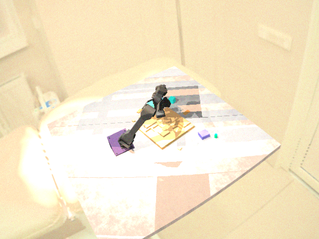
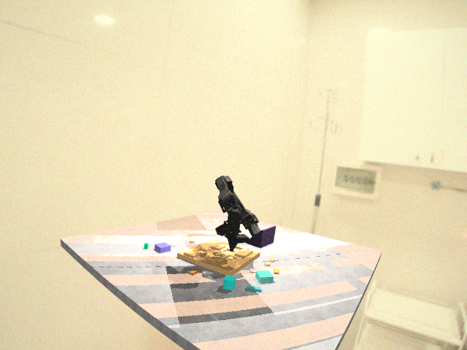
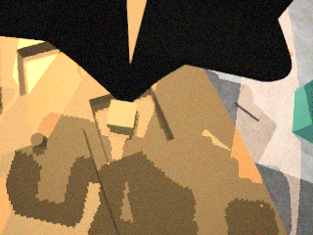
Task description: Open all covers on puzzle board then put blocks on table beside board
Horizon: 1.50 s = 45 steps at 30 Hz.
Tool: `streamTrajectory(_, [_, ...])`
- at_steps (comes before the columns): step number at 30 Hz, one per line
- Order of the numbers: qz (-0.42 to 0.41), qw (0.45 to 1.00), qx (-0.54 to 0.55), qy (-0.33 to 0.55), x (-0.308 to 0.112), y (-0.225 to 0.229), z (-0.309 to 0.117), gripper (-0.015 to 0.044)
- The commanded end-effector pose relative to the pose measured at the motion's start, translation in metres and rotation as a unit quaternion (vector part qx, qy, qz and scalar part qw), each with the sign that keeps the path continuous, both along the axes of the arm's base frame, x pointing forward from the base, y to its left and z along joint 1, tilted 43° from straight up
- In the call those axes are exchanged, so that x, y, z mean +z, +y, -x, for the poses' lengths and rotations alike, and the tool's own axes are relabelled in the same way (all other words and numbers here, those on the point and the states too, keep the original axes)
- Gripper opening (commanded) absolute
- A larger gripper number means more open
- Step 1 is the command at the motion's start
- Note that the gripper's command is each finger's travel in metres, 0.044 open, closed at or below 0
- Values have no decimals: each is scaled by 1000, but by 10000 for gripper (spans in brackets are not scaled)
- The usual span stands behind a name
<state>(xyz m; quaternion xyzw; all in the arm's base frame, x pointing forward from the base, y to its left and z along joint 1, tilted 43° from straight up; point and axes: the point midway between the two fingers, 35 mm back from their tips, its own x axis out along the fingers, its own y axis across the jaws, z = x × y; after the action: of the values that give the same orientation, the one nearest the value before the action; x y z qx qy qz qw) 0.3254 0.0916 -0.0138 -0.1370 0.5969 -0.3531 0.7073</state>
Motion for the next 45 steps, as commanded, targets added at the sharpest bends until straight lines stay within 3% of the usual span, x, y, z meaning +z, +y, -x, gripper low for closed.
streamTrajectory(1, [4,1000,1,4,-14,-15,2,0])
streamTrajectory(45, [4,1000,0,3,-30,-23,-4,0])
